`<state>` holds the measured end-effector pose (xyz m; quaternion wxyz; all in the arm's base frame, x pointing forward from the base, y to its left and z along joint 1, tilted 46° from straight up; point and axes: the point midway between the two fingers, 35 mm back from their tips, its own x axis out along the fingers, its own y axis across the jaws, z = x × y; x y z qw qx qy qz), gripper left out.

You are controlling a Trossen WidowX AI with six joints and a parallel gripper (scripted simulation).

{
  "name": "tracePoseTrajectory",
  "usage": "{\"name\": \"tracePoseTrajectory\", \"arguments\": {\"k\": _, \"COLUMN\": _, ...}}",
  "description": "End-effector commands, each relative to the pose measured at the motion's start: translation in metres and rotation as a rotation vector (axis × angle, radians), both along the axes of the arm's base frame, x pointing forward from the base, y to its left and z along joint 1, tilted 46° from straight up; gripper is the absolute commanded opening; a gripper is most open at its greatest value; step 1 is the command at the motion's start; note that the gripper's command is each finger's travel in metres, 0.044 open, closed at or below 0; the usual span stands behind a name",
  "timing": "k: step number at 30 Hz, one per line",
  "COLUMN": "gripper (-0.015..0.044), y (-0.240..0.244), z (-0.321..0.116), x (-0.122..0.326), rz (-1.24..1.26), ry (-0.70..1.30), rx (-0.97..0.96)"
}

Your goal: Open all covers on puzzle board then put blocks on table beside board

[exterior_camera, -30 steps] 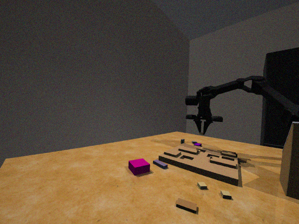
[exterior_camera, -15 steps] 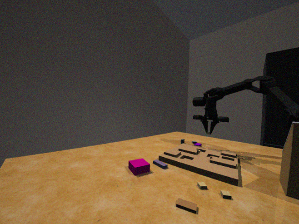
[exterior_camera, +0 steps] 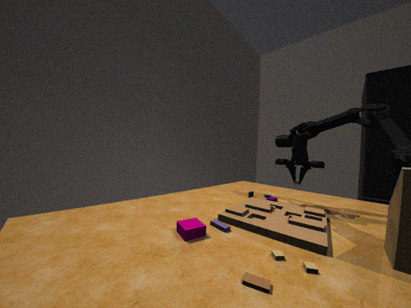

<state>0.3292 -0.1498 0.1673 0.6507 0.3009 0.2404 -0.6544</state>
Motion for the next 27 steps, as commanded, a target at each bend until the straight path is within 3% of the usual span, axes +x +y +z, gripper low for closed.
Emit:
{"name": "tracePoseTrajectory", "arguments": {"k": 1, "gripper": 0.008, "y": -0.007, "z": 0.006, "x": -0.009, "rz": 0.002, "ry": 0.008, "rx": -0.009}}
{"name": "tracePoseTrajectory", "arguments": {"k": 8, "gripper": 0.008, "y": -0.018, "z": 0.018, "x": -0.021, "rz": 0.0, "ry": 0.01, "rx": -0.02}}
{"name": "tracePoseTrajectory", "arguments": {"k": 27, "gripper": 0.008, "y": -0.039, "z": -0.003, "x": -0.017, "rz": -0.001, "ry": 0.009, "rx": -0.017}}
